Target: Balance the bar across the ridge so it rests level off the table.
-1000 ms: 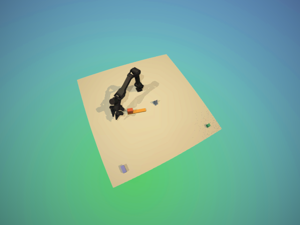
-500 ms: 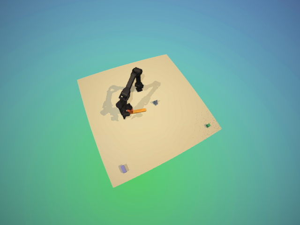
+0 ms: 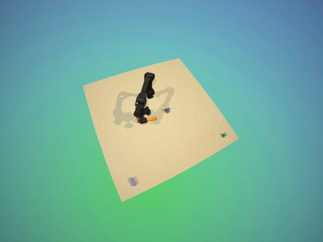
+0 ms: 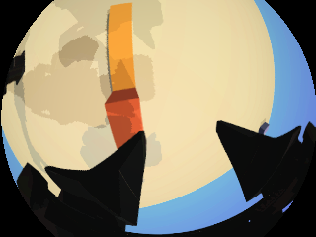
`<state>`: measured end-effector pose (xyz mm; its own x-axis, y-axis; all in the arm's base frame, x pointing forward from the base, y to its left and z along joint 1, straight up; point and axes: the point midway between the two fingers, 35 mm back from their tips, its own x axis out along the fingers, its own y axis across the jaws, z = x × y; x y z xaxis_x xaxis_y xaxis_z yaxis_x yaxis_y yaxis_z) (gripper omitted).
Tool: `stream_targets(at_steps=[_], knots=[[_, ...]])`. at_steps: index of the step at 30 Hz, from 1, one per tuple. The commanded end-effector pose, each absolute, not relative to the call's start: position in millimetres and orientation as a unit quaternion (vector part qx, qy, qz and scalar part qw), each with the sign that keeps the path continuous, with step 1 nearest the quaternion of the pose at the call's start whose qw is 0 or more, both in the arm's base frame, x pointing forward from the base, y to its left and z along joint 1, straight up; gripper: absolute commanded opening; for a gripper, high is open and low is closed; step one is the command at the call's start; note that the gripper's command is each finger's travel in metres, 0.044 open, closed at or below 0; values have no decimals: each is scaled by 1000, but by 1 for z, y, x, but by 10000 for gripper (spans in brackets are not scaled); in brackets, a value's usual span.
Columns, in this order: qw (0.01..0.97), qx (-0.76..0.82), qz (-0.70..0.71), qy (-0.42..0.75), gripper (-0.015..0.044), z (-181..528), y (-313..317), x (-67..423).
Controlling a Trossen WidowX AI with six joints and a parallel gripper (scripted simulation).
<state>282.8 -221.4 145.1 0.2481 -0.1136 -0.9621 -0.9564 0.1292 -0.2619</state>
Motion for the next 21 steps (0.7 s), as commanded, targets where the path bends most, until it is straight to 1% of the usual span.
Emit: stream_targets(at_steps=[1, 10, 13, 17, 21], knots=[[569, -521, 387, 505, 315, 154, -202, 278], [557, -458, 429, 544, 315, 175, -156, 259], [555, -453, 432, 547, 315, 177, -153, 257], [555, -453, 432, 547, 315, 166, -154, 259], [555, -453, 432, 547, 315, 141, -156, 262]])
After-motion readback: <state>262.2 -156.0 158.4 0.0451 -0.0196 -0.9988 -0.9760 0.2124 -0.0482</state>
